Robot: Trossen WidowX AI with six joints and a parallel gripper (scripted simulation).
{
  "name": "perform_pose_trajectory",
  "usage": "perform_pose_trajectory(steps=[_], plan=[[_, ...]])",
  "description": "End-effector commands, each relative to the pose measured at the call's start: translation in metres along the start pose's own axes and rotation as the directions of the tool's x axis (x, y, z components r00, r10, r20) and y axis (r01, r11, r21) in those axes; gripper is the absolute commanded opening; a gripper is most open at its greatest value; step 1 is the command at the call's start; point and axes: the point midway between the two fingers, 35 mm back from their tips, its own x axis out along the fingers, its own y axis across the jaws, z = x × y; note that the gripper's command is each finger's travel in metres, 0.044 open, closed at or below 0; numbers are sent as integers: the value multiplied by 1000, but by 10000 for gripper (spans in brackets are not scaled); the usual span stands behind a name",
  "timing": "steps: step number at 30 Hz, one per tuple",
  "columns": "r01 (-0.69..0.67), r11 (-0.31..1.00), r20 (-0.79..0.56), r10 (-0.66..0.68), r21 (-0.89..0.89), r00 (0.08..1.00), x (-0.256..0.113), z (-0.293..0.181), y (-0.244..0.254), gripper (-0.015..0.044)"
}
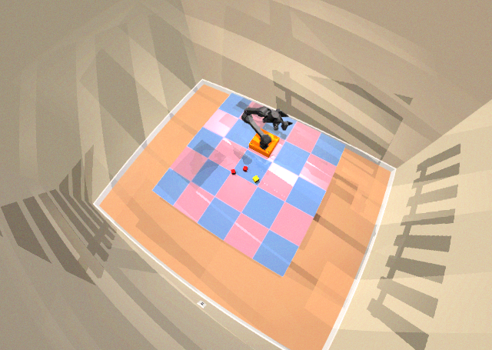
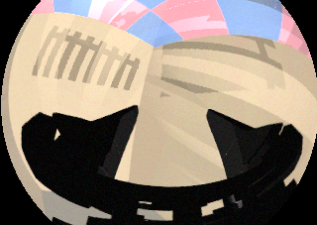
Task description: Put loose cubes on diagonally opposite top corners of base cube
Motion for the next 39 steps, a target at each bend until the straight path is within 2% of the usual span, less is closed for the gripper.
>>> perform_pose_trajectory(steps=[1, 5, 13, 21, 30, 39], plan=[[-6, 1000, 4, 6, 0, 1000, 0, 0, 2, 374], [-115, 993, 84, 115, -13, 990, 6, 12, 35, 269], [-323, 945, 297, 325, -58, 898, -1, 51, 111, 265], [-447, 889, 516, 433, -105, 740, -35, 104, 171, 265], [-504, 855, 732, 418, -118, 538, -96, 172, 208, 265], [-512, 857, 885, 279, -55, 372, -168, 241, 206, 265]])
